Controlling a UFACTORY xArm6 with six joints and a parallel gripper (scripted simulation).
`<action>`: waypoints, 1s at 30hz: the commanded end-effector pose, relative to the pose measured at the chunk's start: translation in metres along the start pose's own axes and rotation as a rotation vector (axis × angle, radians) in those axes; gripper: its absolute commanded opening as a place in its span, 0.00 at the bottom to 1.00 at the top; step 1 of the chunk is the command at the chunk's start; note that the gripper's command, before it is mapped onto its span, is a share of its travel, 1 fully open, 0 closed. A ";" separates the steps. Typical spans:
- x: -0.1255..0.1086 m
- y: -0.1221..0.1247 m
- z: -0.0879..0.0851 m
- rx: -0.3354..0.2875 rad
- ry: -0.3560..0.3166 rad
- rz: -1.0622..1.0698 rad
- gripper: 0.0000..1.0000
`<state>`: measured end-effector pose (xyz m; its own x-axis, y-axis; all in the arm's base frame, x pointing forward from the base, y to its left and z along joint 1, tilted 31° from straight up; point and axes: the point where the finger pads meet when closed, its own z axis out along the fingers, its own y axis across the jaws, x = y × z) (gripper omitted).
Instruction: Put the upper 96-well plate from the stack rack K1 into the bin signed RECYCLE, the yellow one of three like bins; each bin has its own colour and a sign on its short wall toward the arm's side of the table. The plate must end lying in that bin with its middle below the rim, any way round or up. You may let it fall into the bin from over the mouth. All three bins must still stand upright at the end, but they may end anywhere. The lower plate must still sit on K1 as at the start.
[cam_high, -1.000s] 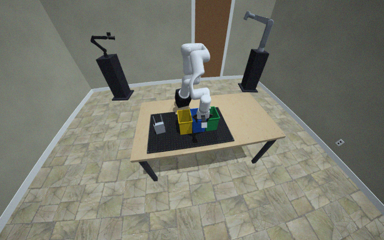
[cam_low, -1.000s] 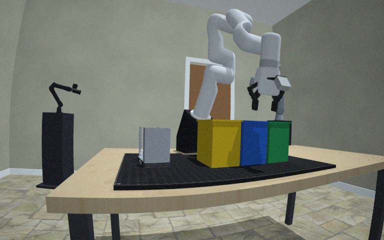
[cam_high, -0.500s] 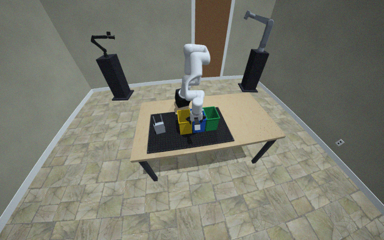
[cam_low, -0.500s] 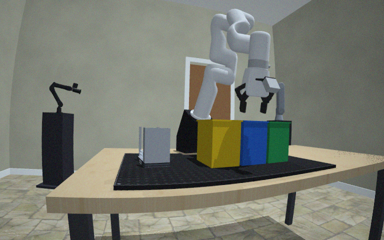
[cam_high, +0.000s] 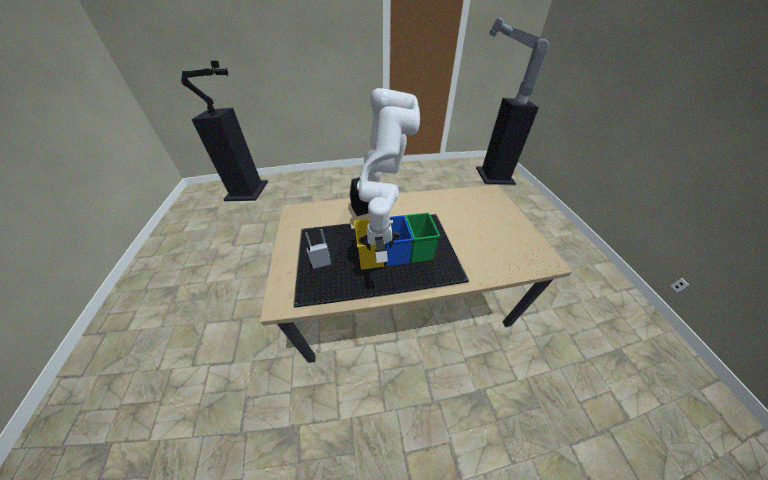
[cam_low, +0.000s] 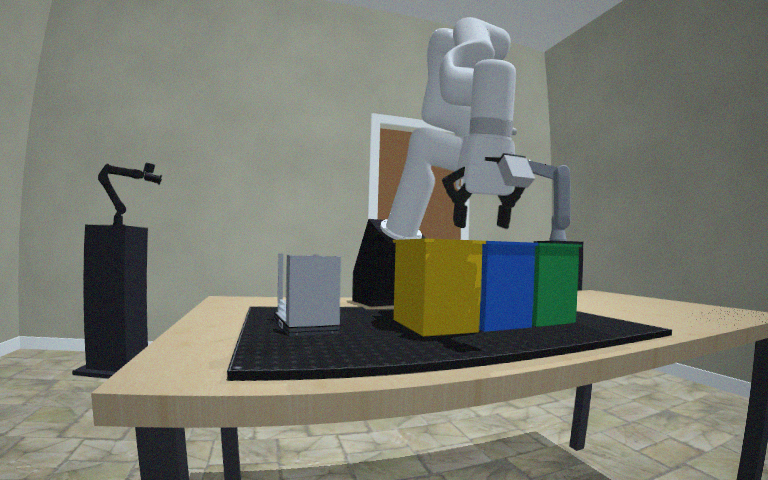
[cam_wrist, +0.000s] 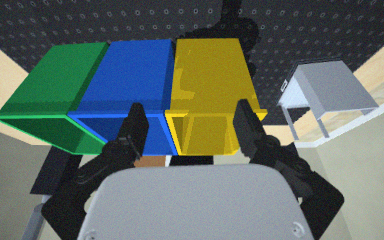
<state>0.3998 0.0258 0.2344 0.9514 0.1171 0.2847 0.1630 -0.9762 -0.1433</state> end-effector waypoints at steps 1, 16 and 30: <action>-0.001 0.021 0.000 0.006 0.004 -0.009 1.00; -0.013 0.070 0.002 0.022 0.019 -0.037 1.00; -0.029 0.117 0.002 0.029 0.039 -0.055 1.00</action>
<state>0.3939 -0.0749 0.2103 0.9336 0.1592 0.3209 0.2168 -0.9642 -0.1526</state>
